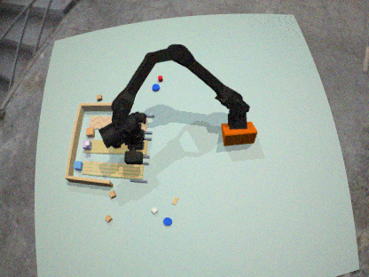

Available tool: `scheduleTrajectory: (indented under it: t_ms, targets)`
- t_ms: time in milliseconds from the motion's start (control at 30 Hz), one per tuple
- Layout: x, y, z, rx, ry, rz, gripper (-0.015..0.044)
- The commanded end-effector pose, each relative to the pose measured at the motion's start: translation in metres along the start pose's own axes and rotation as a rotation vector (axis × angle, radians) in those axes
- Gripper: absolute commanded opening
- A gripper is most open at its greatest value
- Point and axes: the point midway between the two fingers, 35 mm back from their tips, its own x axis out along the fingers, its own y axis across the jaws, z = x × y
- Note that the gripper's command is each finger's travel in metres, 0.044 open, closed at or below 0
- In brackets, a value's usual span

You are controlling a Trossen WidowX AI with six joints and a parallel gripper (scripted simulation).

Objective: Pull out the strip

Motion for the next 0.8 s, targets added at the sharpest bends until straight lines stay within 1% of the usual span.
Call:
scheduleTrajectory:
  t_ms: [0, 767]
  targets:
    - [0.0029, -0.0011, 0.0001, 0.0, 0.002, -0.005, 0.0]
    - [0.0052, -0.0008, 0.0014, 0.0, 0.001, -0.005, 0.0]
